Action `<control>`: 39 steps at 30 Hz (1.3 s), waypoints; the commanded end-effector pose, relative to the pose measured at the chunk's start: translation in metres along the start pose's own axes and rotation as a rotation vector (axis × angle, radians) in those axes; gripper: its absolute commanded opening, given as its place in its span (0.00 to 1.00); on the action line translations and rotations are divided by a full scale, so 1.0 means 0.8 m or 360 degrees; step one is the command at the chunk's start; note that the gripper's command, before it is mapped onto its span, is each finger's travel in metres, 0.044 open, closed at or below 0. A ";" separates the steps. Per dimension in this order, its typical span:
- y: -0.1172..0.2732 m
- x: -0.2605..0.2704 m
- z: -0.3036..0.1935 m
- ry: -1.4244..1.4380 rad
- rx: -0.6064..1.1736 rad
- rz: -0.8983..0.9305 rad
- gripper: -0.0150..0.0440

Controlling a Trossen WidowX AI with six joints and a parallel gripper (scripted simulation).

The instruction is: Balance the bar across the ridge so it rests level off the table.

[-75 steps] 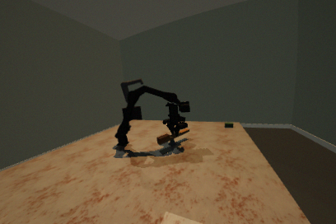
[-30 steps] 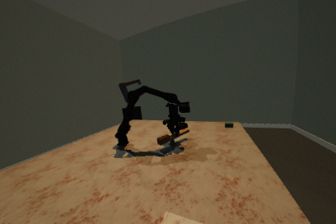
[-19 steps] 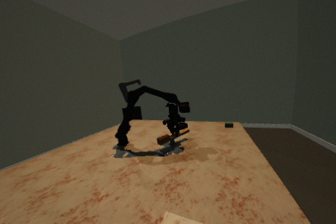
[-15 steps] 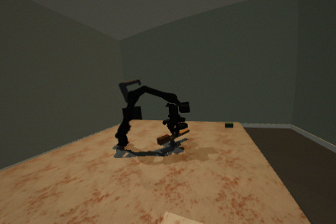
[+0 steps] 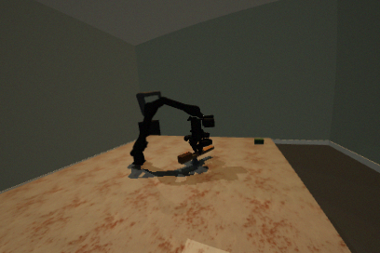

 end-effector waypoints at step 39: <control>-0.005 0.000 0.000 0.0003 0.0001 -0.0007 0.25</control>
Point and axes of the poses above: the point midway between the two fingers, 35 mm back from their tips, its own y axis back along the fingers, its own x axis across the jaws, z = x × y, the point moved 6 cm from there along y, back along the fingers, and after that the axes turned 7 degrees about y, right-handed, at the moved point
